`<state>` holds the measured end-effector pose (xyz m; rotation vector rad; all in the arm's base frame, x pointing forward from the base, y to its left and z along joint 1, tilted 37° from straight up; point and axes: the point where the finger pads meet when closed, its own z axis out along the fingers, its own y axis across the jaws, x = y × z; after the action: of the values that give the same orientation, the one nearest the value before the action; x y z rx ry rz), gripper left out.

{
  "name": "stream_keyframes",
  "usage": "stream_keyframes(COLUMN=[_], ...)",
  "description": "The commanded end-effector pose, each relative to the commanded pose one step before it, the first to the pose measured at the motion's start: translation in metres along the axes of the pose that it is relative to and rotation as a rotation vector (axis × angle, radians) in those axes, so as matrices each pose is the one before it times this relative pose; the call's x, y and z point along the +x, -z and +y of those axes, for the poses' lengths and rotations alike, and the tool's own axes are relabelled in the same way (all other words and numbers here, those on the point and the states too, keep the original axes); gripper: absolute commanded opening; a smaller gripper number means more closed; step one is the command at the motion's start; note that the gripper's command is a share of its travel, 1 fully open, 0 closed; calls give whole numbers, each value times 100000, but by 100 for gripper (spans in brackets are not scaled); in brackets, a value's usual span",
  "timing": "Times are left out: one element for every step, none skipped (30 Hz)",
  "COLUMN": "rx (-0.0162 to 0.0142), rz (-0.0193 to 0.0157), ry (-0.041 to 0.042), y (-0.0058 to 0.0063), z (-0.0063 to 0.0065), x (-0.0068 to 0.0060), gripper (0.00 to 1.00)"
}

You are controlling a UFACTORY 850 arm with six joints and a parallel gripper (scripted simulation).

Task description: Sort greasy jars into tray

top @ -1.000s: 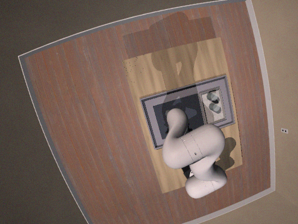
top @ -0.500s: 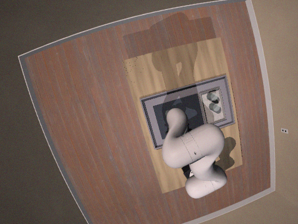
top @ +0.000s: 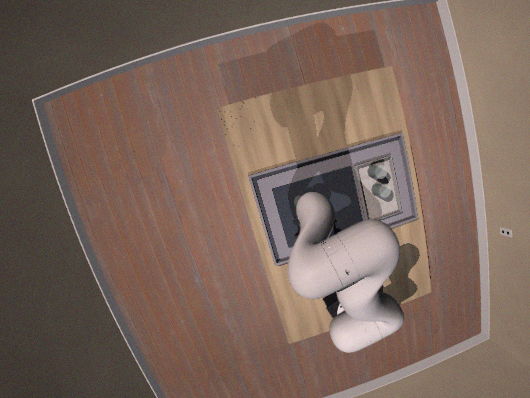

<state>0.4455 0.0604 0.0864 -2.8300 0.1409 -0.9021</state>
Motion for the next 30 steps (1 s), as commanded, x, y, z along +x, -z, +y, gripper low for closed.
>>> stream_keyframes(rx=[8,0,0,0,0,0,0,0,0,0,0,0,0,0,0,0,0,0,0,0,0,0,0,0,0,0,0,0,0,0], rz=[30,0,0,0,0,0,0,0,0,0,0,0,0,0,0,0,0,0,0,0,0,0,0,0,0,0,0,0,0,0], ry=[2,0,0,0,0,0,0,0,0,0,0,0,0,0,0,0,0,0,0,0,0,0,0,0,0,0,0,0,0,0], y=[17,0,0,0,0,0,0,0,0,0,0,0,0,0,0,0,0,0,0,0,0,0,0,0,0,0,0,0,0,0], z=[-3,0,0,0,0,0,0,0,0,0,0,0,0,0,0,0,0,0,0,0,0,0,0,0,0,0,0,0,0,0], x=[8,0,0,0,0,0,0,0,0,0,0,0,0,0,0,0,0,0,0,0,0,0,0,0,0,0,0,0,0,0], gripper=[90,90,90,90,87,87,87,87,87,87,87,87,87,87,87,87,87,87,87,87,87,84,84,84,84,84,84,84,84,84])
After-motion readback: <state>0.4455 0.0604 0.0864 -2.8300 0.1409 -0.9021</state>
